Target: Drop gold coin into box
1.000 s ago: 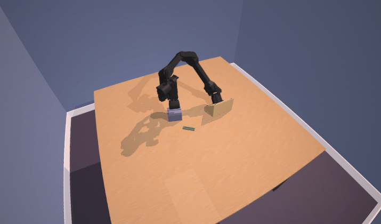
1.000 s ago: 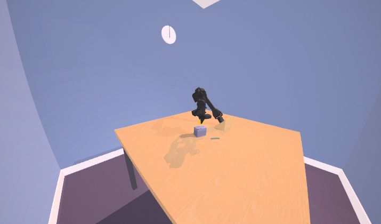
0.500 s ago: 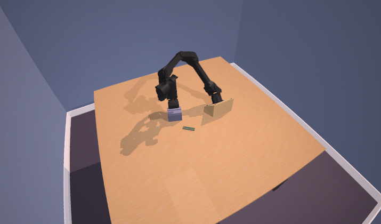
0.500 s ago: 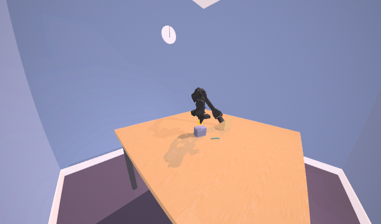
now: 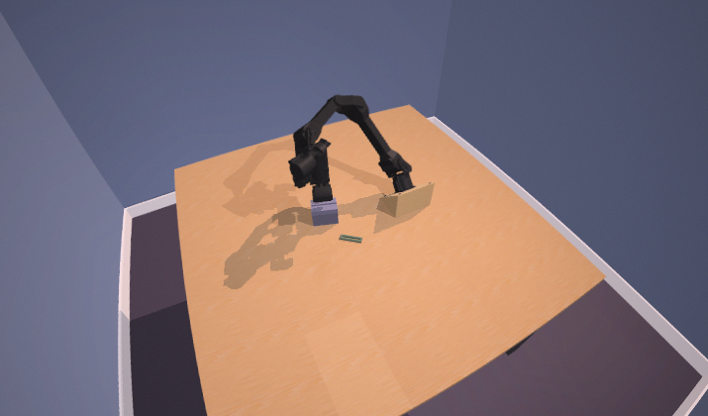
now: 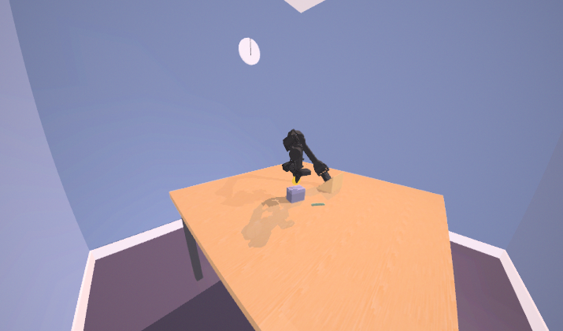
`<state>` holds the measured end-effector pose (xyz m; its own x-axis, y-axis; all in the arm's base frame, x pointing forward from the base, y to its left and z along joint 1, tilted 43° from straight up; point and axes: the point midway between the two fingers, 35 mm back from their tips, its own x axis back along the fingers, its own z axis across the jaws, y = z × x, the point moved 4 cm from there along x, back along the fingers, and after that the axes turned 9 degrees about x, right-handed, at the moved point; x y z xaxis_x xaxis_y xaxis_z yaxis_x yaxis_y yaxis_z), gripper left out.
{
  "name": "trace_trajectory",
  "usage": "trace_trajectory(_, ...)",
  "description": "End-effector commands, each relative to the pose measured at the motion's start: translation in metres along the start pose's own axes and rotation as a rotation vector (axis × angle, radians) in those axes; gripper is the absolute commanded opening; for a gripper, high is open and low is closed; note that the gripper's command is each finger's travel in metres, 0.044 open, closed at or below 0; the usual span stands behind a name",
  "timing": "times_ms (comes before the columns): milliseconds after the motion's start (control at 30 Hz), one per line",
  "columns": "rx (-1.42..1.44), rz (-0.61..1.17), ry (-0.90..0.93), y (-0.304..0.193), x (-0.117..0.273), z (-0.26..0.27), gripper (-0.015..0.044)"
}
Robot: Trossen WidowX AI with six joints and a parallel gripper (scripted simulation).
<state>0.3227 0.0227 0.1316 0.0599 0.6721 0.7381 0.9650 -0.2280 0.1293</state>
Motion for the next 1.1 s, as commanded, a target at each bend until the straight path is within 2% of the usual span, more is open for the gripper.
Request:
trace_trajectory(0, 0.010, 0.004, -0.004, -0.0023, -0.0033, -0.0009, 0.0000)
trace_trajectory(1067, 0.010, 0.004, -0.004, -0.0028, -0.0117, -0.0018, 0.0000)
